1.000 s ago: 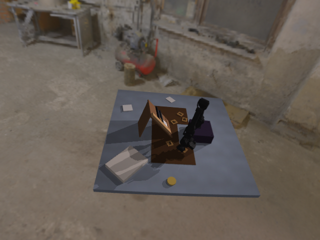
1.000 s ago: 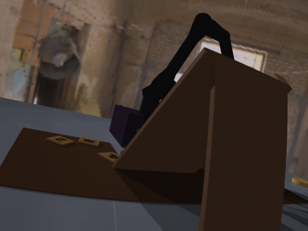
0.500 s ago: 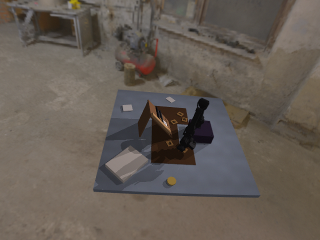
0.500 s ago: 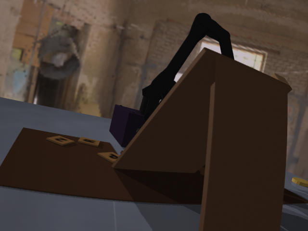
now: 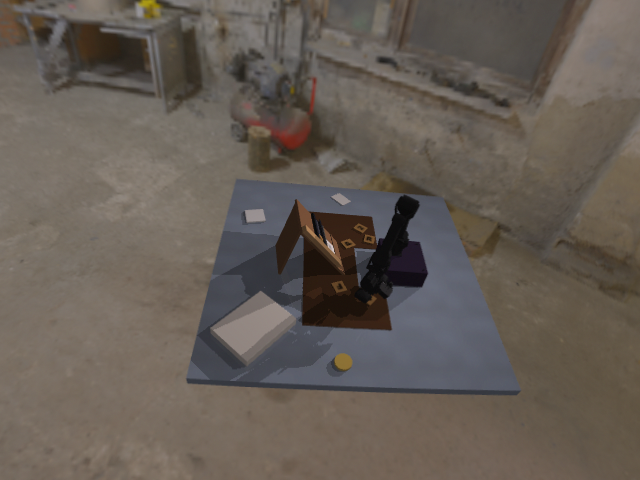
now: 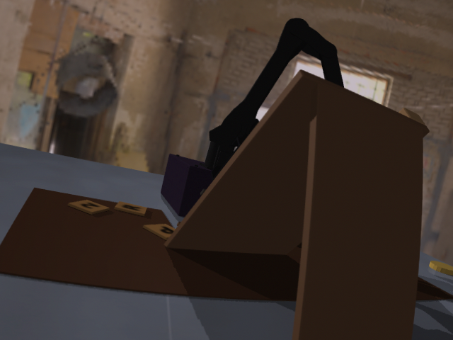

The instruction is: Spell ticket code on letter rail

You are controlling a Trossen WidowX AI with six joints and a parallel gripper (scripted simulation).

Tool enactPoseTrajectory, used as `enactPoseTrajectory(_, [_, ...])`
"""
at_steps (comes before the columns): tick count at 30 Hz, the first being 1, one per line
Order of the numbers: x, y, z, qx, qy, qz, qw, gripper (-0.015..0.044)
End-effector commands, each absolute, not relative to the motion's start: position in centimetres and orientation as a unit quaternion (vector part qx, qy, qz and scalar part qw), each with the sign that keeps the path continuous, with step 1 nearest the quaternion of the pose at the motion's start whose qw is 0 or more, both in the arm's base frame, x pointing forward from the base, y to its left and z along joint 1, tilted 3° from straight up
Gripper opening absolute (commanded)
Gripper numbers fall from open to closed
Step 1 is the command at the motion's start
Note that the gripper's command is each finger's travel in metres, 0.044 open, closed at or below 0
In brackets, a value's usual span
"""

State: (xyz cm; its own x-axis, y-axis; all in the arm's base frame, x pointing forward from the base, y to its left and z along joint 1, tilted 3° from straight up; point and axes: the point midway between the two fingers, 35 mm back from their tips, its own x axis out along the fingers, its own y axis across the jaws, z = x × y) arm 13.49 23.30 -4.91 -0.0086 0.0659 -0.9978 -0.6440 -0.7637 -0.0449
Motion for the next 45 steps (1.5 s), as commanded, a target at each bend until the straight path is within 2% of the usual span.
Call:
enactPoseTrajectory(1, [13.5,23.3,-4.6,-0.654,0.222,0.672,0.266,0.0000])
enactPoseTrajectory(45, [13.0,23.0,-2.9,-0.654,0.222,0.672,0.266,0.0000])
